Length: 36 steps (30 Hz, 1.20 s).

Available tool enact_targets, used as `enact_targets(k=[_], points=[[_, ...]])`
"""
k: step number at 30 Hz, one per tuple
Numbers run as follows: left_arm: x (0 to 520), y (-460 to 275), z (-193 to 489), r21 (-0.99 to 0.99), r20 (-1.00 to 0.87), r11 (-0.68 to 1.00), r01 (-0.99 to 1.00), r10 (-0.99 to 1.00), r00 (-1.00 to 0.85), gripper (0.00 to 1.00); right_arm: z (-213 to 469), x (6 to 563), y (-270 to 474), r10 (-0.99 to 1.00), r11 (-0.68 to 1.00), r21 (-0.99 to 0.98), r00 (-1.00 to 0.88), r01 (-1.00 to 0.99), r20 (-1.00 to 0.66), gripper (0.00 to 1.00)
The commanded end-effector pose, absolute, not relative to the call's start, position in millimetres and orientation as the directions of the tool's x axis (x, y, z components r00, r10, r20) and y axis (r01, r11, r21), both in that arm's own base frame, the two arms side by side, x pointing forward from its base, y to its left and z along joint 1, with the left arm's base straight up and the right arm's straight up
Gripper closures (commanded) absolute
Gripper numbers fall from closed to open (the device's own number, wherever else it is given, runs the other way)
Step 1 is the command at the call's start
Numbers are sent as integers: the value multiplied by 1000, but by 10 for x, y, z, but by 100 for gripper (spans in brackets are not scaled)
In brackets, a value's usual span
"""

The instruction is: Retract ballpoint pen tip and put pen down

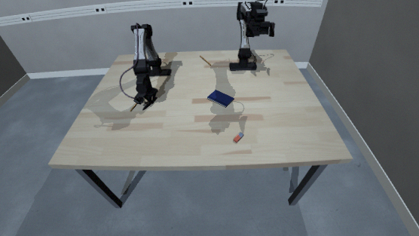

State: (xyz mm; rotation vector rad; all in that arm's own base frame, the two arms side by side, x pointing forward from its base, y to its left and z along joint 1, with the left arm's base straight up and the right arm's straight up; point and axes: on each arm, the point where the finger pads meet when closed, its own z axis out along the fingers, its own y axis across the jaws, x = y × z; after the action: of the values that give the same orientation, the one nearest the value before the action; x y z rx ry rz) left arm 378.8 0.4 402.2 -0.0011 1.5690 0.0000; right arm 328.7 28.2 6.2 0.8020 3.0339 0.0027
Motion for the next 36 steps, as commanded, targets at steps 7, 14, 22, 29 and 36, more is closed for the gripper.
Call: enact_targets(k=[7,14,22,29,36], points=[[3769,1,4125,-3,-1000,1000,-5,-3,15,0,145,3369,305,484,875,22,-874,484,-41,82],[3769,1,4125,-3,-1000,1000,-5,-3,15,0,145,3368,305,484,875,22,-874,484,-41,83],[3769,1,4125,-3,-1000,1000,-5,-3,15,0,145,3368,305,484,875,21,-874,484,-41,84],[3769,1,4125,-3,-1000,1000,-5,-3,15,0,145,3367,305,484,875,21,-874,484,-41,85],[3769,1,4125,-3,-1000,1000,-5,-3,15,0,145,3367,305,484,875,21,-874,484,-41,85]])
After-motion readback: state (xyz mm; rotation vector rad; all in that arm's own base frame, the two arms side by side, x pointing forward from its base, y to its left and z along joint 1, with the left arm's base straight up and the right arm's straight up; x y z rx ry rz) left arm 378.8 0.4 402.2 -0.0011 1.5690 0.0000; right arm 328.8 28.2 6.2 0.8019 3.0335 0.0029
